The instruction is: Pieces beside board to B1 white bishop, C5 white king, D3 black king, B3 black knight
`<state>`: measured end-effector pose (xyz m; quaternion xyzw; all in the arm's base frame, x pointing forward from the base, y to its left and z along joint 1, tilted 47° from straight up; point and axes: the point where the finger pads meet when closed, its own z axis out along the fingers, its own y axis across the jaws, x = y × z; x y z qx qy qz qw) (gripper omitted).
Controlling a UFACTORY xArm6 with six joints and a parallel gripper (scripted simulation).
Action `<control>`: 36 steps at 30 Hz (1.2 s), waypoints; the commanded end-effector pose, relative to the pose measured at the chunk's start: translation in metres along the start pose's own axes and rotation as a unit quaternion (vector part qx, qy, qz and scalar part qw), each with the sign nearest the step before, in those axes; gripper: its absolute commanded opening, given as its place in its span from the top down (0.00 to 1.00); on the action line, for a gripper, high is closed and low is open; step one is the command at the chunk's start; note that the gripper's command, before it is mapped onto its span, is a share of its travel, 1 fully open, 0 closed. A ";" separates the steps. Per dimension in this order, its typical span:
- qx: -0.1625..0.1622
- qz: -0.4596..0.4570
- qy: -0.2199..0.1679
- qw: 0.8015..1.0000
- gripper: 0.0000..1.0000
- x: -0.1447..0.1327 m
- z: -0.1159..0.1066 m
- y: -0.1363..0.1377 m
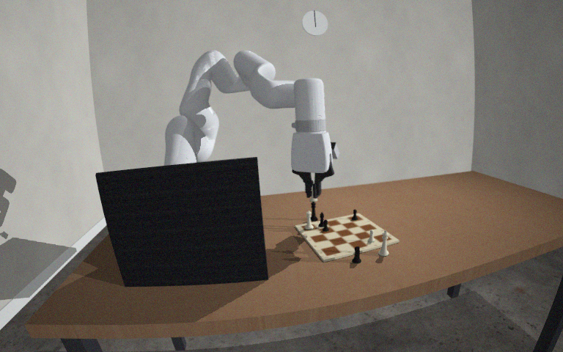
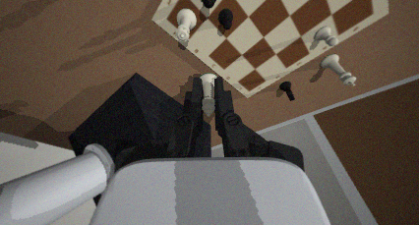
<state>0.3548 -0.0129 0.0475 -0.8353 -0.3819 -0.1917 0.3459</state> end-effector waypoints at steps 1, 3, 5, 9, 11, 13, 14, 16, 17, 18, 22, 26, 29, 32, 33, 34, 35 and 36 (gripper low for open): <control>-0.001 -0.001 0.000 1.000 1.00 0.001 0.013 0.001; -0.001 -0.001 0.000 1.000 1.00 0.001 0.022 0.001; -0.001 -0.001 0.000 1.000 1.00 0.001 0.031 0.000; -0.001 -0.001 0.000 1.000 1.00 0.001 0.041 0.000; -0.001 -0.001 0.000 1.000 1.00 0.001 0.051 0.000; -0.001 -0.001 0.000 1.000 1.00 0.001 0.060 0.000; -0.001 -0.001 0.000 1.000 1.00 0.001 0.064 0.000; -0.001 -0.001 0.000 1.000 1.00 0.002 0.072 0.000; -0.001 -0.001 0.000 1.000 1.00 0.002 0.076 0.000; -0.001 -0.001 0.000 1.000 1.00 0.002 0.079 0.000; -0.001 -0.001 0.000 1.000 1.00 0.002 0.087 0.000; -0.001 -0.001 0.000 1.000 1.00 0.002 0.089 0.000; -0.001 -0.001 0.000 1.000 1.00 0.002 0.090 0.000; -0.001 -0.001 0.000 1.000 1.00 0.002 0.090 0.000; -0.001 -0.001 0.000 1.000 1.00 0.002 0.090 0.000; -0.001 -0.001 0.000 1.000 1.00 0.002 0.090 0.000; -0.001 -0.001 0.000 1.000 1.00 0.002 0.090 0.000; -0.001 -0.001 0.000 1.000 1.00 0.002 0.090 0.000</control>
